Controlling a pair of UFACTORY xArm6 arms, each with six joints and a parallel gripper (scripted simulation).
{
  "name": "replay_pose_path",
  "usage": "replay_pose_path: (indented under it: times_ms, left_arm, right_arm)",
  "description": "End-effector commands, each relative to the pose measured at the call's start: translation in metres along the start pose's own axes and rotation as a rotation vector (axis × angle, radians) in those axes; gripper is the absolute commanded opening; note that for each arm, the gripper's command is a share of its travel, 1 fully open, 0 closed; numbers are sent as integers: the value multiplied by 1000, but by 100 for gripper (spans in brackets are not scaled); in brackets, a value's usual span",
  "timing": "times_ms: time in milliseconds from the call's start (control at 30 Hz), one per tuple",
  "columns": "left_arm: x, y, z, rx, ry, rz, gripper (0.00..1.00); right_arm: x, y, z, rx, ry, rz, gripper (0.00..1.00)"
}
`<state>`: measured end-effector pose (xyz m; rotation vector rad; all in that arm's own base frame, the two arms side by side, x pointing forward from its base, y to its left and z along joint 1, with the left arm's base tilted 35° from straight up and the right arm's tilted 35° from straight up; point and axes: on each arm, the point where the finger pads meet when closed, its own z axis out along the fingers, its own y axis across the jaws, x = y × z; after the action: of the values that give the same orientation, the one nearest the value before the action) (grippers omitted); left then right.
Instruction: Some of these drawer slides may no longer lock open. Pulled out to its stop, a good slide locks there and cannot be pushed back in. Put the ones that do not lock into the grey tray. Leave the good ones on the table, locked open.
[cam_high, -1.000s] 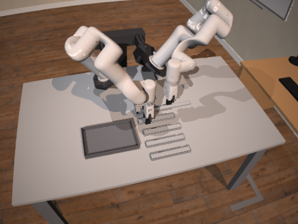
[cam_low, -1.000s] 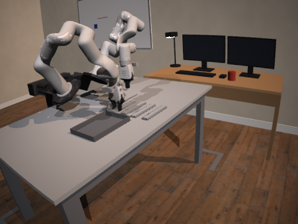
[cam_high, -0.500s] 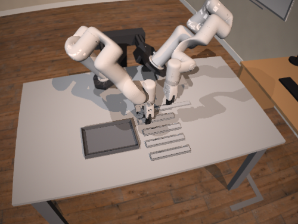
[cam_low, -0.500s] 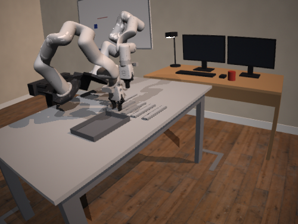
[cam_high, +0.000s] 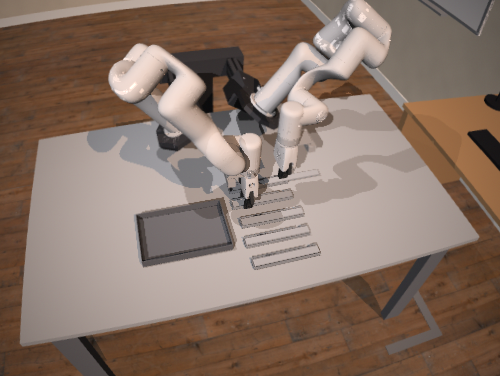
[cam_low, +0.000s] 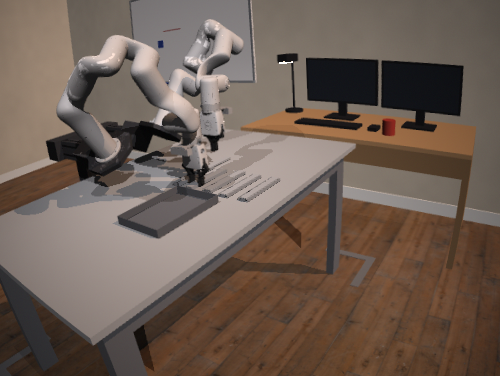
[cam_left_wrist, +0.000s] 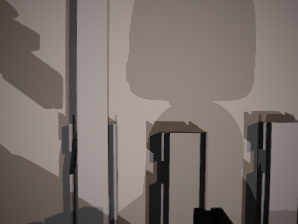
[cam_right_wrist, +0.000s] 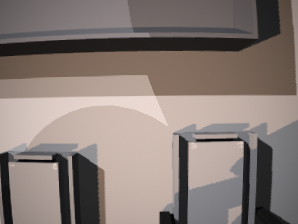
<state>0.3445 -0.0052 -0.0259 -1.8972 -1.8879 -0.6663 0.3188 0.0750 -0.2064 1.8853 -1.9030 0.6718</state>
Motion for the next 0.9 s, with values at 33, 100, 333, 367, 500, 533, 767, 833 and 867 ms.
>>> replay_pose_path:
  times_ms: [33,100,333,367,500,533,767,833,867]
  left_arm:
    - [0,1,19,-3,-1,-1,0]
    - [0,1,19,-3,-1,-1,0]
    - [0,1,57,-3,-1,-1,0]
    - [0,1,62,-3,0,-1,0]
    - [0,1,80,-3,0,-1,0]
    - [0,1,84,-3,0,-1,0]
    - [0,1,93,-3,0,-1,0]
    - [0,1,93,-3,0,-1,0]
    - [0,1,93,-3,0,-1,0]
  right_arm:
    - [-1,-1,-1,3,-2,1,0]
    - [-1,-1,-1,3,-2,1,0]
    - [-1,-1,-1,3,-2,1,0]
    - [-1,-1,-1,3,-2,1,0]
    - [-1,-1,-1,3,-2,1,0]
    - [-1,-1,-1,3,-2,1,0]
    - [-1,-1,-1,3,-2,1,0]
    - [-1,-1,-1,3,-2,1,0]
    - [-1,-1,-1,3,-2,1,0]
